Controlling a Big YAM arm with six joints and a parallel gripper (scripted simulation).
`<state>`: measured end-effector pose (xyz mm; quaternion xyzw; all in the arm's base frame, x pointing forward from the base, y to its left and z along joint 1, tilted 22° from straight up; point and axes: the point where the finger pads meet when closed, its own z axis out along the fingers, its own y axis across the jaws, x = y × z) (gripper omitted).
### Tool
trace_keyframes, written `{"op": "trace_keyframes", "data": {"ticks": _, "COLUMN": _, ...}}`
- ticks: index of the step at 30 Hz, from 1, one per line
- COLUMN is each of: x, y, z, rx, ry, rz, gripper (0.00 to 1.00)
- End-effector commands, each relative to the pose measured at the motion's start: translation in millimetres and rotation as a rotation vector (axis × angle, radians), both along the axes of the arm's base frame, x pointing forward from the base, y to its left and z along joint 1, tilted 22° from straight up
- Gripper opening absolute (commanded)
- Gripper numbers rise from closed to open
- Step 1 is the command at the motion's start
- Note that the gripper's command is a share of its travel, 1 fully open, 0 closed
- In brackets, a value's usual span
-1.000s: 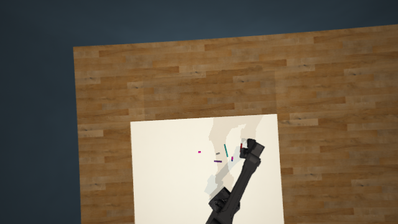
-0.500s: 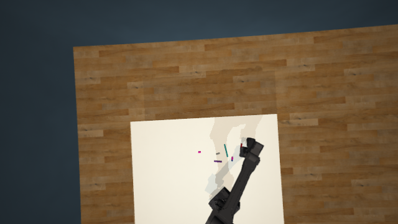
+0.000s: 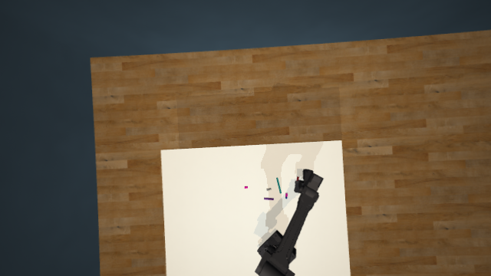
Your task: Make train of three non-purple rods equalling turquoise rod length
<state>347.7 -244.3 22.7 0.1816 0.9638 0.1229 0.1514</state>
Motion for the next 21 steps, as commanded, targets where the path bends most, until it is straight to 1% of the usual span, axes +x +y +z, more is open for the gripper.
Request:
{"op": "trace_keyframes", "data": {"ticks": 1, "x": 3.6, "y": 5.6, "z": -11.0, "rx": 0.004, "ry": 0.007, "rz": -0.001, "gripper": 0.23}}
{"op": "trace_keyframes", "data": {"ticks": 13, "x": 6.6, "y": 7.6, "z": -19.9, "rx": 0.004, "ry": 0.007, "rz": -0.001, "gripper": 0.23}}
{"op": "trace_keyframes", "data": {"ticks": 21, "x": 7.3, "y": 8.1, "z": -22.0, "rx": 0.004, "ry": 0.006, "rz": 0.0, "gripper": 0.23}}
